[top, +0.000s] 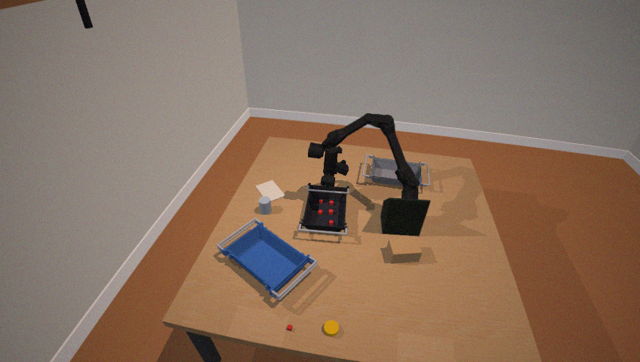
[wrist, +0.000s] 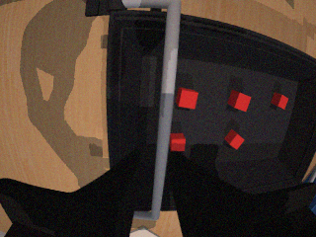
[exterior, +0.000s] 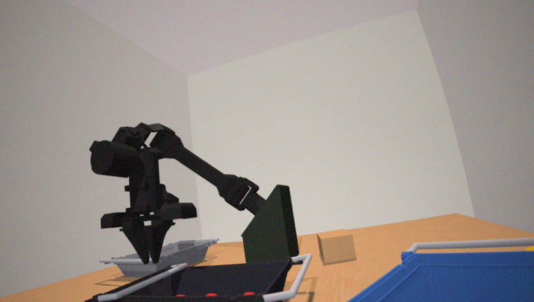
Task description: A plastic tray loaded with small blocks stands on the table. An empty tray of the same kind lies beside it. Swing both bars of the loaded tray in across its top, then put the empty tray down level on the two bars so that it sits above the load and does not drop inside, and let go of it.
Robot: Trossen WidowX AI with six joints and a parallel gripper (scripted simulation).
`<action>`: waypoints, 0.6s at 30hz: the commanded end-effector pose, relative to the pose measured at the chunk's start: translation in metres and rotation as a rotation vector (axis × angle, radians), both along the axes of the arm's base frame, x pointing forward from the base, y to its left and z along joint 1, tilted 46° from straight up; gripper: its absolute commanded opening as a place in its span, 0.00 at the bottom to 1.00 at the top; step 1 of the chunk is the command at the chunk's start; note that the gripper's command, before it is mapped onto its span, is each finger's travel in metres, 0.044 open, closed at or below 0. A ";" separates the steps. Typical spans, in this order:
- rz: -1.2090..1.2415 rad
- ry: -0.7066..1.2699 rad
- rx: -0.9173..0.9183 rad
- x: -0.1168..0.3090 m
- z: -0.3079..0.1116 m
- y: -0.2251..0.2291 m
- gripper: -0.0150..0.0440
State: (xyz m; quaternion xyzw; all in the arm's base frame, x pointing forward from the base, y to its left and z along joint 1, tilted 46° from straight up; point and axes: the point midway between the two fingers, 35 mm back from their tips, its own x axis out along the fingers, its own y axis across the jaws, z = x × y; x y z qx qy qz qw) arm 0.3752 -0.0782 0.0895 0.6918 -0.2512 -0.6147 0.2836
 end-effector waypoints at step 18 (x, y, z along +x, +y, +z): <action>0.861 0.834 -0.104 0.023 -0.067 0.080 0.40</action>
